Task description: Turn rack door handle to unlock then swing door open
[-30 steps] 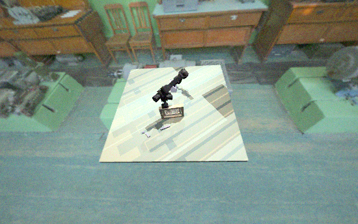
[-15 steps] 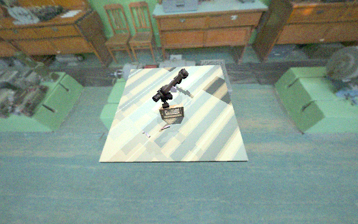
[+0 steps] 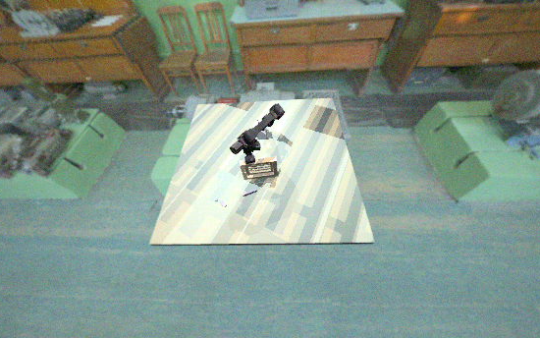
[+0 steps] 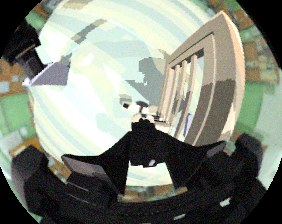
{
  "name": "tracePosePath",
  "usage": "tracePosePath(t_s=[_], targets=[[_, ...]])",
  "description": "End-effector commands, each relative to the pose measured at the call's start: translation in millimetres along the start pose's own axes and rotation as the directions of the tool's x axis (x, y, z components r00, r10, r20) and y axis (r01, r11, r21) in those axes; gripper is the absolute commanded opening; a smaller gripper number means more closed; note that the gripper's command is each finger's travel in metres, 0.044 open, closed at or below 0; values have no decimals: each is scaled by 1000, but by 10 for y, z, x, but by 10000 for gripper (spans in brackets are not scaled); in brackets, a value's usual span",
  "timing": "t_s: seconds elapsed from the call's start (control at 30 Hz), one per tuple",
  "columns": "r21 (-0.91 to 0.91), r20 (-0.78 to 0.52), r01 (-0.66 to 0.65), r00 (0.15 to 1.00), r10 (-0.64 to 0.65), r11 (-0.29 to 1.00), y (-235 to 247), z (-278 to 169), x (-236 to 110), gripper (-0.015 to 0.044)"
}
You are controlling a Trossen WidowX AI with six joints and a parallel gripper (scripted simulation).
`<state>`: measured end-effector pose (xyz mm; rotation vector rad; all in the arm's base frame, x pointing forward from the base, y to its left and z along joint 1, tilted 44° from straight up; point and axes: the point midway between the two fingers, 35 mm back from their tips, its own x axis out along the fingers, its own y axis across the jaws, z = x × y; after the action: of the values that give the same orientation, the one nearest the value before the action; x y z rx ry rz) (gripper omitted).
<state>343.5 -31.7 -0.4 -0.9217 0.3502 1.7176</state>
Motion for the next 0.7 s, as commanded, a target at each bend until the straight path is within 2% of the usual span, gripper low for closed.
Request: tracePosePath(t_s=[0.0,0.67], targets=[[-3,-1,0,1000,0,1000,1,-2,-1,145],[-3,-1,0,1000,0,1000,1,-2,-1,19]])
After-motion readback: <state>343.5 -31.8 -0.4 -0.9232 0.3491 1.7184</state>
